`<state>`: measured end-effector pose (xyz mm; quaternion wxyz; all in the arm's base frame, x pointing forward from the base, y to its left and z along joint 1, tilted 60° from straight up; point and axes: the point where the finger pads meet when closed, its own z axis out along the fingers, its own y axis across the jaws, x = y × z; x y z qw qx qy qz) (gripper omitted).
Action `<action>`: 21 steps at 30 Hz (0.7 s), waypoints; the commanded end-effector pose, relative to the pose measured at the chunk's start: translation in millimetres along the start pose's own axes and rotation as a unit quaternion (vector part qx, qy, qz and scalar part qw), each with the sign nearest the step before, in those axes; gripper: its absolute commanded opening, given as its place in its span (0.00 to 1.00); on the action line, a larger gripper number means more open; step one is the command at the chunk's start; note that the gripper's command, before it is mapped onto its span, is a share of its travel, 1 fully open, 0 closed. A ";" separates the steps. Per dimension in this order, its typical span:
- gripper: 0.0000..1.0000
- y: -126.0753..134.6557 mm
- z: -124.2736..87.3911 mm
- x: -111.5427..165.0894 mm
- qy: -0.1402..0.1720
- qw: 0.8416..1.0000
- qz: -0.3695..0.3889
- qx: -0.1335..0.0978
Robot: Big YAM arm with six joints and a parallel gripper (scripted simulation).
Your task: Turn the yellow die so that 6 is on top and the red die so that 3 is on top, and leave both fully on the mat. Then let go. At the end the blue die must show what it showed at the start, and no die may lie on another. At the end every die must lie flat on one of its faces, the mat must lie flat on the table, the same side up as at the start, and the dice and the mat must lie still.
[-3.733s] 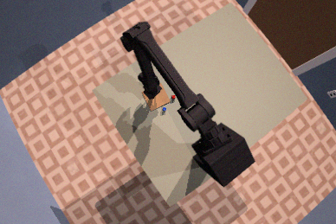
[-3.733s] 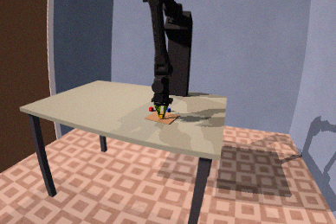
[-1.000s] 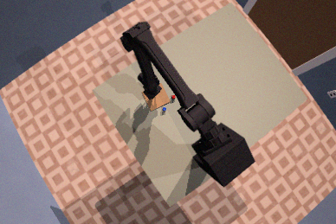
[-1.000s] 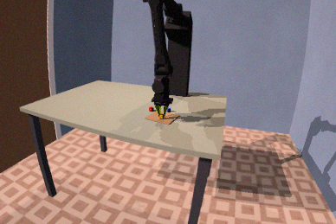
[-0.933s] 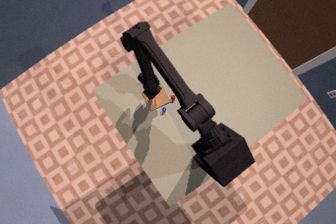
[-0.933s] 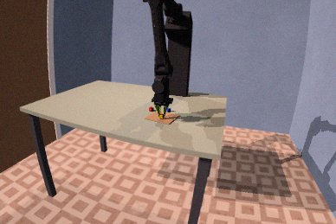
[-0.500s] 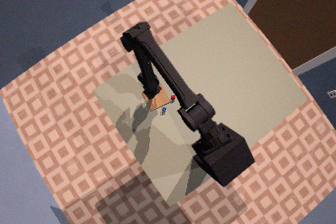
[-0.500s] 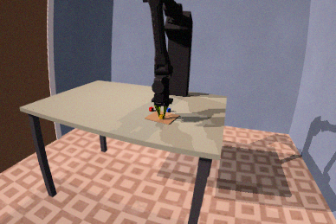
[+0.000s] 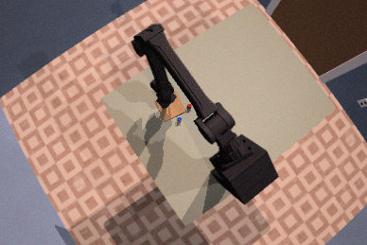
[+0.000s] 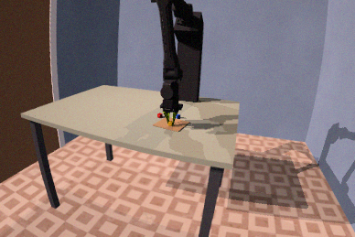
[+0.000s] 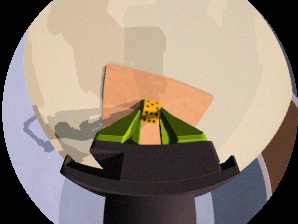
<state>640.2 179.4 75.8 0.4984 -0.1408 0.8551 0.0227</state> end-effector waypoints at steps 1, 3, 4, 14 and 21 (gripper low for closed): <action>0.15 4.8 4.5 5.3 0.003 1.000 -0.006 -0.002; 0.15 4.8 4.5 5.3 0.003 1.000 -0.006 -0.002; 0.15 4.8 4.5 5.3 0.003 1.000 -0.006 -0.002; 0.15 4.8 4.5 5.3 0.003 1.000 -0.006 -0.002; 0.19 4.8 4.5 5.3 0.003 1.000 -0.006 -0.002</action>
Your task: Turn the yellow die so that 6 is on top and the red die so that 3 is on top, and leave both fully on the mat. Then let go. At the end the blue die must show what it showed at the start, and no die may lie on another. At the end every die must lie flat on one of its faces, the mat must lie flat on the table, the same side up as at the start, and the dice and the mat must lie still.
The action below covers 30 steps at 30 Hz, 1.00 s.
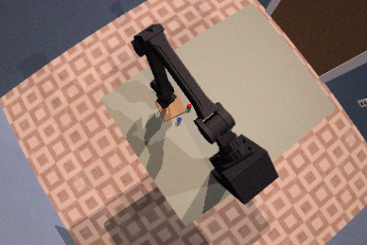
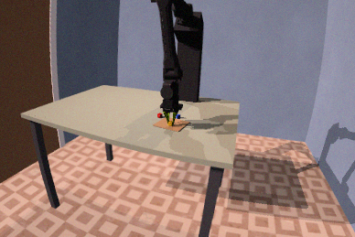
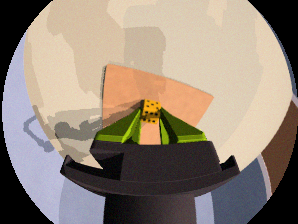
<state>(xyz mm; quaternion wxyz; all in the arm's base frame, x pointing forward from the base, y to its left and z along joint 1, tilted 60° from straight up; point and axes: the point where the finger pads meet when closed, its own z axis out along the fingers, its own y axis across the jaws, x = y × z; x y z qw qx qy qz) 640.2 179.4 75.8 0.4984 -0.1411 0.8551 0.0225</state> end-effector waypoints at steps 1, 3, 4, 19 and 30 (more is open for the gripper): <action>0.19 4.8 4.5 5.3 0.003 1.000 -0.006 -0.002; 0.23 4.8 4.5 5.3 0.003 1.000 -0.006 -0.002; 0.23 4.8 4.5 5.3 0.003 1.000 -0.006 -0.002; 0.34 4.8 4.5 5.3 0.003 1.000 -0.006 -0.002; 0.34 6.2 -16.6 -2.3 -0.002 1.000 -0.006 -0.003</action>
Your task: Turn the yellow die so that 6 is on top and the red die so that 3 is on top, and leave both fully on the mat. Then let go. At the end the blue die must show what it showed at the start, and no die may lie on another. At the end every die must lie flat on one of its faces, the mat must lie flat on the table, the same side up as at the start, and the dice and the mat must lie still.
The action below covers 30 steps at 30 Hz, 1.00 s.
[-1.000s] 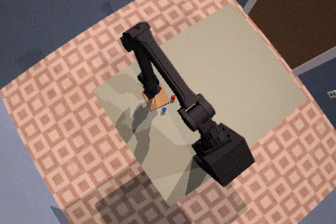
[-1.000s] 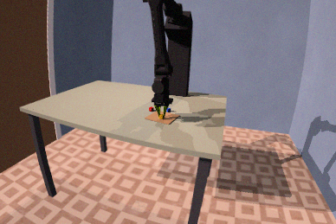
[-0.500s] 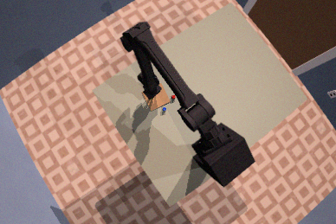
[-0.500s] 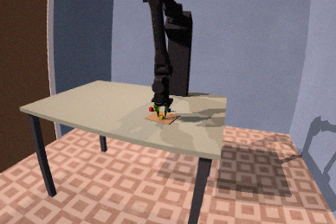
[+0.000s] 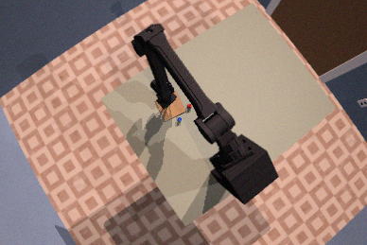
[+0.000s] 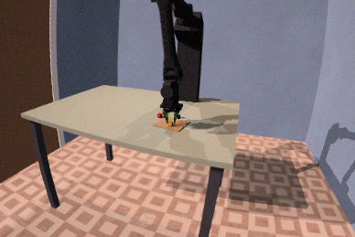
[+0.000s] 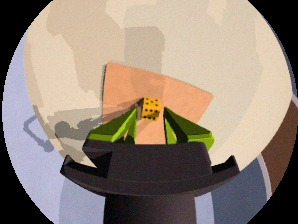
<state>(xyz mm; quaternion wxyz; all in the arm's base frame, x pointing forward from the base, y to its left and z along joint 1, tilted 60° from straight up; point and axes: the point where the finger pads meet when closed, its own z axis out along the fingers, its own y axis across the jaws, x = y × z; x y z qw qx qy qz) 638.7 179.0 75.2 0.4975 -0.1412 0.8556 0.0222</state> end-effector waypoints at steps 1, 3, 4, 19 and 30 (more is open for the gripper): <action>0.34 7.0 -19.0 -2.7 -0.002 1.000 -0.006 -0.004; 0.34 7.4 -27.2 -1.6 0.000 1.000 -0.005 -0.004; 0.34 6.8 -31.9 -1.4 0.000 1.000 -0.004 -0.004; 0.34 5.2 -91.8 -0.8 -0.001 1.000 0.000 -0.003; 1.00 5.0 -87.3 7.0 0.007 1.000 0.000 -0.003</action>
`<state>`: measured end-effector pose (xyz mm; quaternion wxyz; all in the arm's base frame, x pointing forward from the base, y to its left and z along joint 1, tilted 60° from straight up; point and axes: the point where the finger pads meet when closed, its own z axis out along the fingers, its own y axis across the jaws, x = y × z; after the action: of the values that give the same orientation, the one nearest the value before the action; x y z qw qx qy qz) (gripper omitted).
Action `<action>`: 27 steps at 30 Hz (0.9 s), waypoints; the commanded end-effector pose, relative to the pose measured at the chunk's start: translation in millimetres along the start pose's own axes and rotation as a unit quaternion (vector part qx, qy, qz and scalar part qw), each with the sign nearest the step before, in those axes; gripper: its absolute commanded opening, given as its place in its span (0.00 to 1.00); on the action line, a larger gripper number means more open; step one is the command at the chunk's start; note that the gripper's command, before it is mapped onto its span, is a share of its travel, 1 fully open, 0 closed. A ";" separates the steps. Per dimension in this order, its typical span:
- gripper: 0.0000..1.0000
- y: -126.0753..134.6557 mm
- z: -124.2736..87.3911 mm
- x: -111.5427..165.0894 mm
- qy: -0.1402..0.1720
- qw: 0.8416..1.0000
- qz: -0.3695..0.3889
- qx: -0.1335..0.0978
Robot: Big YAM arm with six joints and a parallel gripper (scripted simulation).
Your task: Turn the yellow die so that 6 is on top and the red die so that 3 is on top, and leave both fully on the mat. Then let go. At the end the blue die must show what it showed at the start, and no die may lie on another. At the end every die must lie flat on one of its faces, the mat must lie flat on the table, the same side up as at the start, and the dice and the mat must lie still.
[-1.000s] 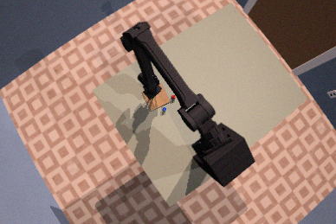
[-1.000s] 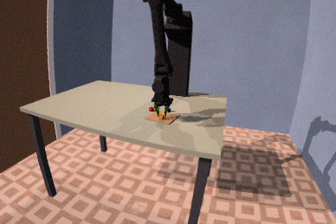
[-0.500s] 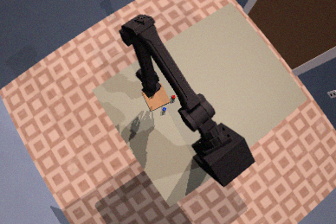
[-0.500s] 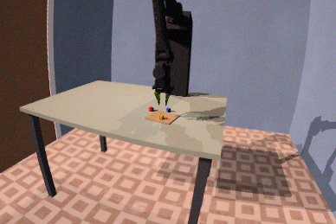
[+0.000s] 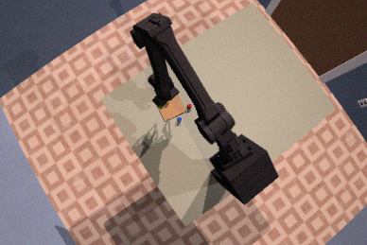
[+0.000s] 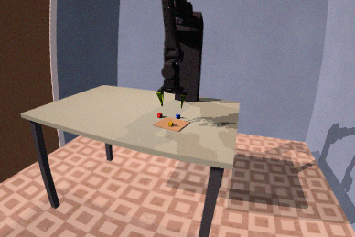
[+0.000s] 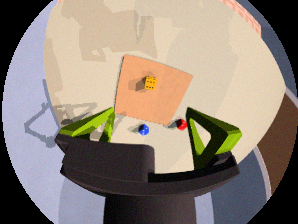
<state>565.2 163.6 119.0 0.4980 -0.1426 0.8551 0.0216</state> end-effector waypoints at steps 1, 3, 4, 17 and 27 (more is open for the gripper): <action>1.00 4.8 -0.3 7.0 0.008 1.000 0.001 -0.002; 1.00 4.8 -0.3 7.1 0.008 1.000 0.001 -0.002; 1.00 4.8 -0.3 7.1 0.008 1.000 0.001 -0.002; 1.00 0.3 1.9 12.1 0.009 1.000 0.008 0.000; 1.00 -58.9 13.3 88.5 0.014 0.980 0.199 0.005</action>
<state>562.3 110.8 80.3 0.4942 -0.0342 0.8645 0.0850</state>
